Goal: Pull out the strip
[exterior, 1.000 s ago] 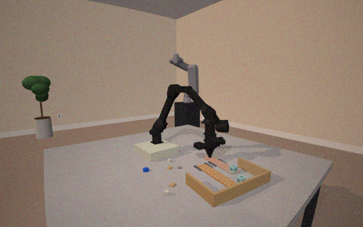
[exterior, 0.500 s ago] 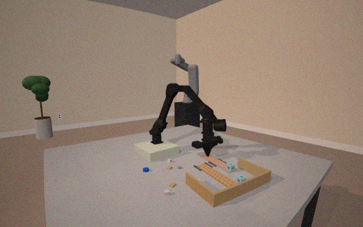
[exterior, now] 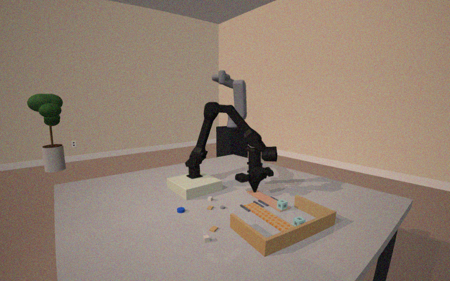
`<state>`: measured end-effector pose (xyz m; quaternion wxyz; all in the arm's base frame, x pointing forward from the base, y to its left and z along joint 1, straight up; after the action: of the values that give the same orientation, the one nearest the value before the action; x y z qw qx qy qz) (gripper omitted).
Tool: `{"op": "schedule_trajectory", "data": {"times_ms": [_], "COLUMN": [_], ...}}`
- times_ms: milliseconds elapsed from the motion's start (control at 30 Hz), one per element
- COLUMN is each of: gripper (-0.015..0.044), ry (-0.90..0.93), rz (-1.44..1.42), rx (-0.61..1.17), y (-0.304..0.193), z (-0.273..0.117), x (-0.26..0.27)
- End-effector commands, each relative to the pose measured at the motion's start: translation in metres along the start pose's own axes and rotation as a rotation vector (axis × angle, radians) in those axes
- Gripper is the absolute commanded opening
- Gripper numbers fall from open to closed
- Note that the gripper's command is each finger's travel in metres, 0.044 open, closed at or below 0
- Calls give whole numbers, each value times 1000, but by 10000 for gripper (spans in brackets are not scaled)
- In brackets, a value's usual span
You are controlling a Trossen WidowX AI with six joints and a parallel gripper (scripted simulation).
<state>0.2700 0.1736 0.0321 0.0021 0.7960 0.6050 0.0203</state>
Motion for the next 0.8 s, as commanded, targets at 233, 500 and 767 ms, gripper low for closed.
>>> {"op": "schedule_trajectory", "data": {"times_ms": [233, 500, 767], "gripper": [0, 0, 0], "ry": [-17, -17, -17], "rz": [-1, -1, -1], "rx": [19, 20, 21], "y": [-24, -36, -44], "z": [5, 5, 4], "x": [-6, -7, -8]}}
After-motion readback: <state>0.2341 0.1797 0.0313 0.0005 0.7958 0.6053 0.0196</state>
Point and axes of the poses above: the point midway between the two fingers, 35 mm back from their tips, its own z axis out along the fingers, its own x axis across the jaws, y = z × x, the point moved 4 cm from there along -z, back along the fingers, and after that the axes turned 6 degrees about z, right-handed, at the moved point
